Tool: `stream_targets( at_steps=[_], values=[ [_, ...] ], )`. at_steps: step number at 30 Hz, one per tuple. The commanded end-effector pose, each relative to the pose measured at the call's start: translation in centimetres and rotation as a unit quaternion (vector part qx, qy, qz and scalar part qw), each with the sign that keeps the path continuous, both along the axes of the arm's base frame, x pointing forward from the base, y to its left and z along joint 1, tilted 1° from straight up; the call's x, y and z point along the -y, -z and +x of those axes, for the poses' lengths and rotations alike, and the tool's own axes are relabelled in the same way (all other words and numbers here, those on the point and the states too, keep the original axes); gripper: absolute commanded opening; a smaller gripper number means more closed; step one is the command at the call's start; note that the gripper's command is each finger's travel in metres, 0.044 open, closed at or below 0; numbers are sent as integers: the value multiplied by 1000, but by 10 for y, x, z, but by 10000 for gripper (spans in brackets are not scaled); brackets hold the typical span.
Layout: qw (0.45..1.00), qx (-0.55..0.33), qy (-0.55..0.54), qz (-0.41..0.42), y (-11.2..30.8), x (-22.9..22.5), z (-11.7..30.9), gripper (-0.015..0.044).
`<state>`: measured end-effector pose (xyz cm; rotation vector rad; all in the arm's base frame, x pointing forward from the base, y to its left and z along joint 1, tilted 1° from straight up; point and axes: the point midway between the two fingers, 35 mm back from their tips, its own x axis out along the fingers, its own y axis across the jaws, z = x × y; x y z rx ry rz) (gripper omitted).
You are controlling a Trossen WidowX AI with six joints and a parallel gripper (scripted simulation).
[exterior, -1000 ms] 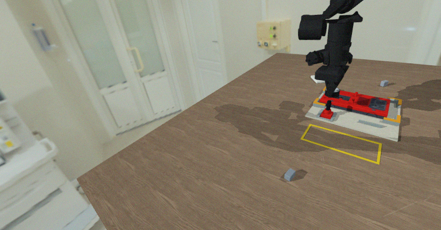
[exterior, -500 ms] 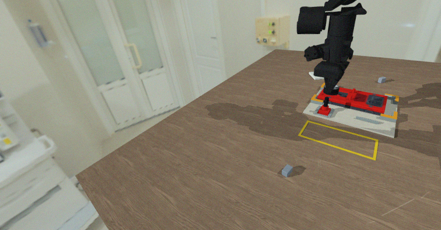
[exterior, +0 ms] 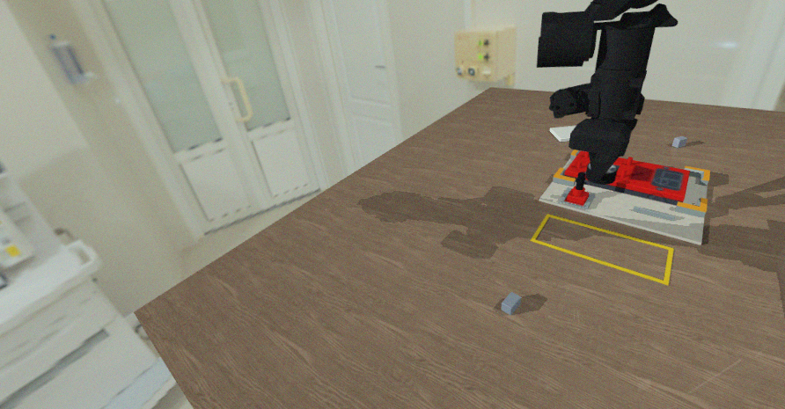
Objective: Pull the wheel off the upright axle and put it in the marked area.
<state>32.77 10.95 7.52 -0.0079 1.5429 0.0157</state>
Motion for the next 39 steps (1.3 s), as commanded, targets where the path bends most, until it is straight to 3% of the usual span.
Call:
stream_targets(
  at_steps=[1,22,34,39],
  values=[
    [1000,-4,3,0,2,-11,-11,0],
    [1000,-4,2,1,24,-29,-24,0],
    [1000,-5,2,1,101,-29,-23,0],
    [1000,-5,2,1,106,-29,-23,0]
  ],
)
